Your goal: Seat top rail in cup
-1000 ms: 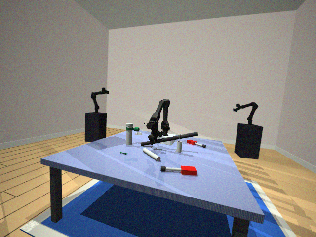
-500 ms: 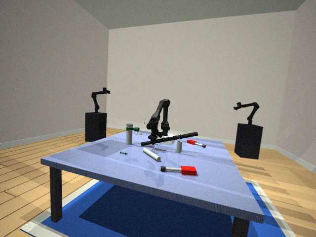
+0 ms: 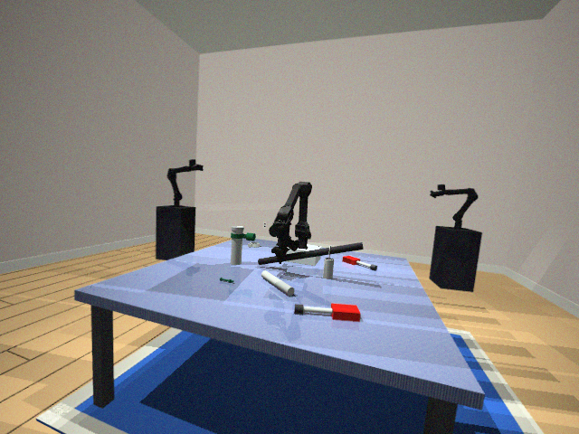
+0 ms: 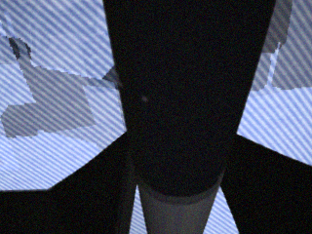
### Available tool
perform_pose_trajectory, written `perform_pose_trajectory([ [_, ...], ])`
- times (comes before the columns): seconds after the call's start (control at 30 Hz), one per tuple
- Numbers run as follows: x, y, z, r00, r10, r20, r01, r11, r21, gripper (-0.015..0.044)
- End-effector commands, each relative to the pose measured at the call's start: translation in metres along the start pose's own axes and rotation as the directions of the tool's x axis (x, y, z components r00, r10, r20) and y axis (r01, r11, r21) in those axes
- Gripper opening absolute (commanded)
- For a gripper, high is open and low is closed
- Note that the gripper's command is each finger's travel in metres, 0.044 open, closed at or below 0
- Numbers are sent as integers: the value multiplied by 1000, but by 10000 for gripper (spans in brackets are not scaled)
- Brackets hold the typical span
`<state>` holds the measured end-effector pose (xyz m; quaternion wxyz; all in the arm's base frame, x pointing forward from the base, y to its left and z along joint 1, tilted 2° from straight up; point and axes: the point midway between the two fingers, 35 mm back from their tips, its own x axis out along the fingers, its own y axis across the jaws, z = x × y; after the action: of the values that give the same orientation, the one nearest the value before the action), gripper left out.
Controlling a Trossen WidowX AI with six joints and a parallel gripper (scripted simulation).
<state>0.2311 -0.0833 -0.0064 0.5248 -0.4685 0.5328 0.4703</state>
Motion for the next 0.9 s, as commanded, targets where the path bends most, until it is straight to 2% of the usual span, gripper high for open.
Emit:
perform_pose_trajectory([
  [0.0,-23,-6,-3,997,-15,-78,15,1000,-7,0],
  [0.33,-86,-3,-12,949,-23,-315,21,1000,-9,0],
  [0.87,-81,-2,-9,955,-11,-298,8,1000,-11,0],
])
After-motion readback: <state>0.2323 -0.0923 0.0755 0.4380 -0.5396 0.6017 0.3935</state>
